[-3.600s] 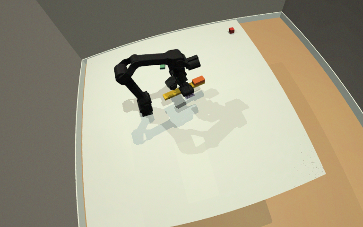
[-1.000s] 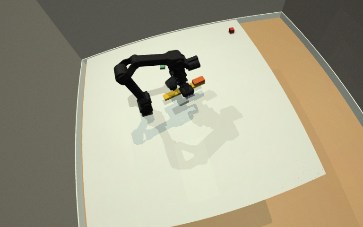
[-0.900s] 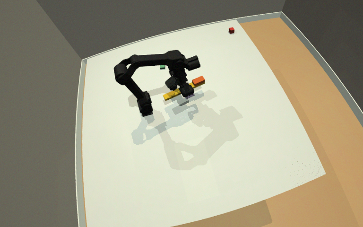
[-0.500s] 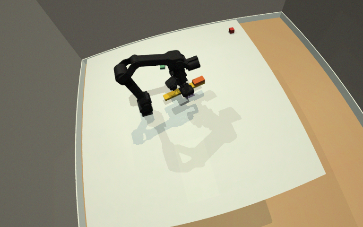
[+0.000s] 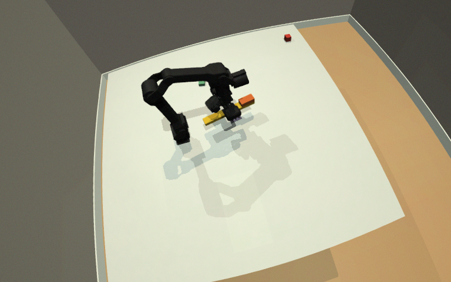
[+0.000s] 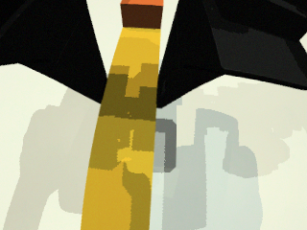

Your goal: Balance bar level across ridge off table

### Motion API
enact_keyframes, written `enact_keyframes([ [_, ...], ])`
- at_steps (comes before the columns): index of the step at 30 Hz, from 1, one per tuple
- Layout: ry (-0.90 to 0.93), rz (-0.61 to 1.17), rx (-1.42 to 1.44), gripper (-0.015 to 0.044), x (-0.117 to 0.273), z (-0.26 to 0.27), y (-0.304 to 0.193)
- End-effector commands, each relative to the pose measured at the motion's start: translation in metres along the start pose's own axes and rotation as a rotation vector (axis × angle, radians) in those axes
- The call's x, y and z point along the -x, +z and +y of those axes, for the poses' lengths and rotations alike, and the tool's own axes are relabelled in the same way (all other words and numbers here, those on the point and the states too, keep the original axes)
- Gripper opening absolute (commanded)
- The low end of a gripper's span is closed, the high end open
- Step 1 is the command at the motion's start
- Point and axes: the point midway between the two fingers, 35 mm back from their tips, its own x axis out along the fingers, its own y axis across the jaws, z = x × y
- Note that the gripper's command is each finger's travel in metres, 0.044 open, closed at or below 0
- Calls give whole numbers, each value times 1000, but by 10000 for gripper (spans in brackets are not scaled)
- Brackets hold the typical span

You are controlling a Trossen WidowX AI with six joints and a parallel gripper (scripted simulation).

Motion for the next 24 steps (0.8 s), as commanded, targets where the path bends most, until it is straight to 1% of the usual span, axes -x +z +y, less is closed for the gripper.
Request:
enact_keyframes([
  [1,-2,-1,3,0,-3,0,0],
  [24,0,1,0,0,0,0,0],
])
